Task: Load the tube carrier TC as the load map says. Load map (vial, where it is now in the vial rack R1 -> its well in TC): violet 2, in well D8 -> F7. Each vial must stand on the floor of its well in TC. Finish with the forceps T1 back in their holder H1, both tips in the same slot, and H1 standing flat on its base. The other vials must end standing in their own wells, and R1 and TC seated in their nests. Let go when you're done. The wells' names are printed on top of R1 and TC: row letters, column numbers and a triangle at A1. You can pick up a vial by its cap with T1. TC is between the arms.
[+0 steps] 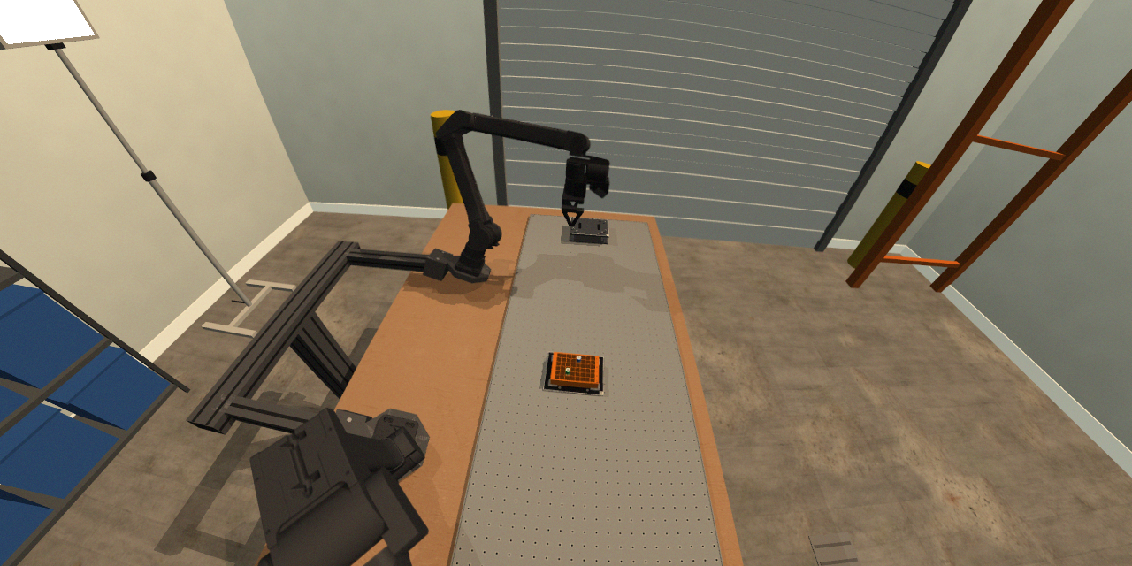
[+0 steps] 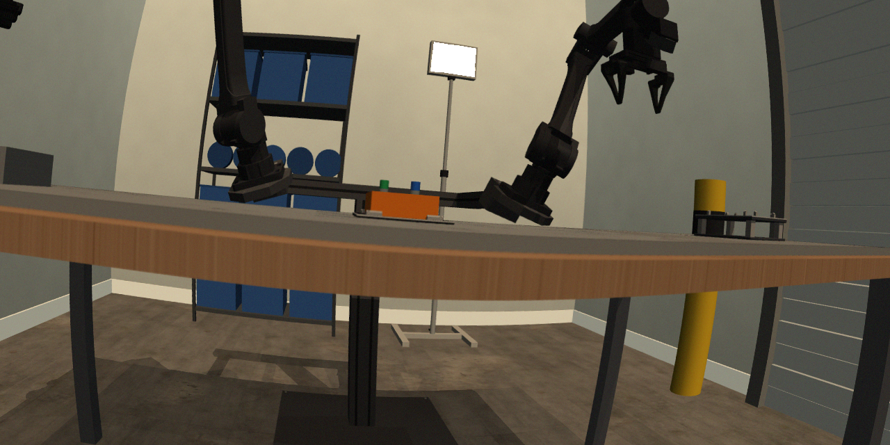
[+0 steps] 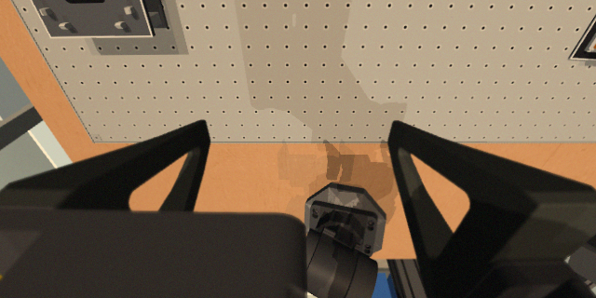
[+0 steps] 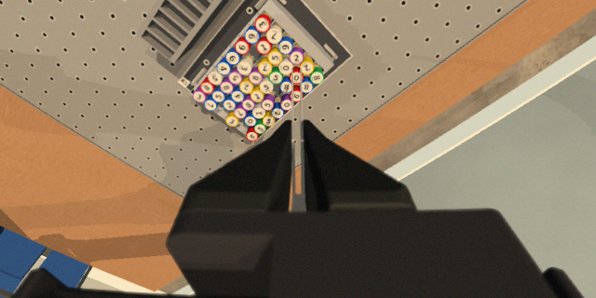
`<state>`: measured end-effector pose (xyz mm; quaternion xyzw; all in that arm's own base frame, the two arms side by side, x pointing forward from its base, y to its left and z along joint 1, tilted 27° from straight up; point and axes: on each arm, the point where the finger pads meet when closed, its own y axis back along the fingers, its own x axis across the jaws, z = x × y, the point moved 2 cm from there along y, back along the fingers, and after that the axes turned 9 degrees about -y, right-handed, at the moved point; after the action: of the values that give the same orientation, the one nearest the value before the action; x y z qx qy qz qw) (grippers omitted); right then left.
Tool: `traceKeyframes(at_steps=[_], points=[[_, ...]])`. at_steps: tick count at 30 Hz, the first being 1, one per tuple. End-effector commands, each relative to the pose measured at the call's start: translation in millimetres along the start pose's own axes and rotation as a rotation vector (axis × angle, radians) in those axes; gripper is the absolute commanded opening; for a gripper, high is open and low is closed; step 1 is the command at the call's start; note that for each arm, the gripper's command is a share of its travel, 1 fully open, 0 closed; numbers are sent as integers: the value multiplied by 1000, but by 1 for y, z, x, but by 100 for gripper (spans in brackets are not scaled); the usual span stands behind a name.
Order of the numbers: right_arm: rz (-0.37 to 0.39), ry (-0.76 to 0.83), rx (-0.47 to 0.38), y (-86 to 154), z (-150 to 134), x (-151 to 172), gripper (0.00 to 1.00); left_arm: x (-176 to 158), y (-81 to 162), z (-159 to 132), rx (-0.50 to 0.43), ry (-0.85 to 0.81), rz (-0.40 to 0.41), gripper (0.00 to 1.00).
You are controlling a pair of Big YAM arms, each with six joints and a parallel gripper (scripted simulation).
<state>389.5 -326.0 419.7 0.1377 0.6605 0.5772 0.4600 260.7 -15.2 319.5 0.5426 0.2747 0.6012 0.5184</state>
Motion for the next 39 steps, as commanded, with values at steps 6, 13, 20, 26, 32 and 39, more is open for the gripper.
traceKeyframes(at_steps=[6,13,20,26,32,39], points=[[-17,3,-4,5,-1,-15,7,4,10,8,-29,17,0,100],[-17,3,-5,5,-1,-15,7,4,10,8,-29,17,0,100],[-17,4,-5,5,-1,-15,7,4,10,8,-29,17,0,100],[-17,3,-5,5,-1,-15,7,4,10,8,-29,17,0,100],[-19,3,1,5,-2,-15,7,4,10,8,-29,17,0,100],[-19,3,2,5,-2,-15,7,4,10,8,-29,17,0,100]])
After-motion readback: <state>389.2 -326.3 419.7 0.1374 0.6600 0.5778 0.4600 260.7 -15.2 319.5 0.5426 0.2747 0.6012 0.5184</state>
